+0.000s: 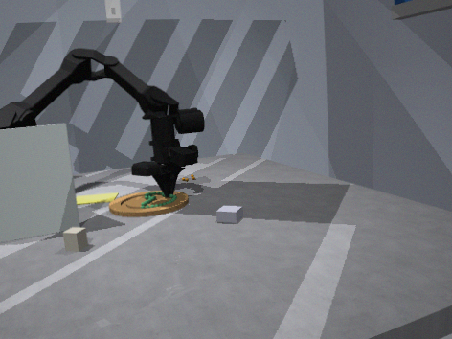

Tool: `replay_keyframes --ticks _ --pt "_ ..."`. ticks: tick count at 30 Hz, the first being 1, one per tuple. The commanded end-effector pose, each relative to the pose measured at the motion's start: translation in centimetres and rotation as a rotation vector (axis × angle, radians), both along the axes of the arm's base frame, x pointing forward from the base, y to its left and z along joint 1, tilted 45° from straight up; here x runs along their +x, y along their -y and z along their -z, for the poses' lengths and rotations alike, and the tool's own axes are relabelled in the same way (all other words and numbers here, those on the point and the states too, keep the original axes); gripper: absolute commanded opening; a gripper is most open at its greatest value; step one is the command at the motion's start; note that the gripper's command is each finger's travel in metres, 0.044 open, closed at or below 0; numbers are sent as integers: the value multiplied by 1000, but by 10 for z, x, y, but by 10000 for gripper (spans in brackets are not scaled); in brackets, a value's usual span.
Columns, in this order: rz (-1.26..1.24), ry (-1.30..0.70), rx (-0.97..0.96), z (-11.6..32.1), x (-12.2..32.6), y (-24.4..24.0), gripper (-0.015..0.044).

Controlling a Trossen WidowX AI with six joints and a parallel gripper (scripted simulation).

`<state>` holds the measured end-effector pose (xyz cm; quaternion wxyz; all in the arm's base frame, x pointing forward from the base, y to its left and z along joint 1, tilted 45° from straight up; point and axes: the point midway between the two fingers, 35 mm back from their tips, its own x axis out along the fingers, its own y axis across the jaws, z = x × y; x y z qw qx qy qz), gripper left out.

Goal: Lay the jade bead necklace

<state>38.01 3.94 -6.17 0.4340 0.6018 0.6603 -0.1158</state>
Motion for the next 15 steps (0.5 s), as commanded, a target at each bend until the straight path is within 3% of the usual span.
replay_keyframes --ticks 1,15 --pt "4 -4 7 -4 -2 3 0" --pt "4 -4 8 -19 13 -10 0"
